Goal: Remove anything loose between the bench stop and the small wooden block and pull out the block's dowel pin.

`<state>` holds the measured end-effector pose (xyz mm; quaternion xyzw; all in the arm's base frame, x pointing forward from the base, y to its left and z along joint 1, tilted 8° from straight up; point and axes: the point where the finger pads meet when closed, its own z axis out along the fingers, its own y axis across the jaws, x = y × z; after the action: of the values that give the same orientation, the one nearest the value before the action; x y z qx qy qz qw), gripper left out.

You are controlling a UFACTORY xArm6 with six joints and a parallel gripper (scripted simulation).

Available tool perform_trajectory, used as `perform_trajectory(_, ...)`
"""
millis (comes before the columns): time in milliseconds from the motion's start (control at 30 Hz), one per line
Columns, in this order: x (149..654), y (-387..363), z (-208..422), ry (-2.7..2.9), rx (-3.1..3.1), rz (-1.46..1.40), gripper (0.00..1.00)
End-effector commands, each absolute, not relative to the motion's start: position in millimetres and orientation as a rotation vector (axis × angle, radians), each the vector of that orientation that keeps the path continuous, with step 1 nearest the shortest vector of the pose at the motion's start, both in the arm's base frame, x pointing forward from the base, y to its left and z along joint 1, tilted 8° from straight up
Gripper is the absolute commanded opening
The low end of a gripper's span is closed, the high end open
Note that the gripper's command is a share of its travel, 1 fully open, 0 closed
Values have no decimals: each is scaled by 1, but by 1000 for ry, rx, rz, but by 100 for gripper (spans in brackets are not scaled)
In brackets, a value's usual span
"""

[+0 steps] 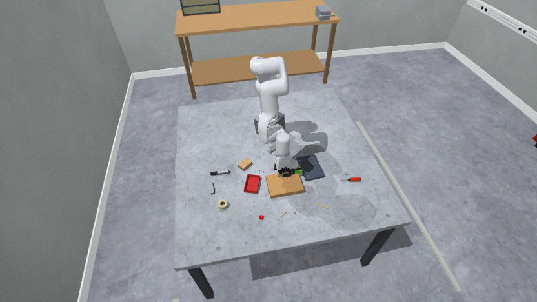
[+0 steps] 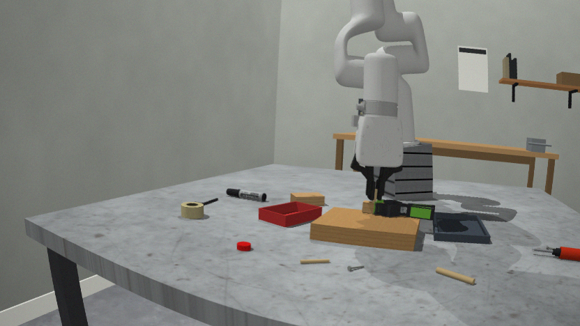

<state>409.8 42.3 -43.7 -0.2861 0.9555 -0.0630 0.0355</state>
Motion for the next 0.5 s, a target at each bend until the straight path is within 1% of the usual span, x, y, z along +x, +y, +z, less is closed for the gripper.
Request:
perform_trajectory(0,411,43,-43,2910,-983,-184,0)
perform_trajectory(333,411,43,-42,2821,-1241,-193,0)
perform_trajectory(467,411,43,-42,2842,-1186,-191,0)
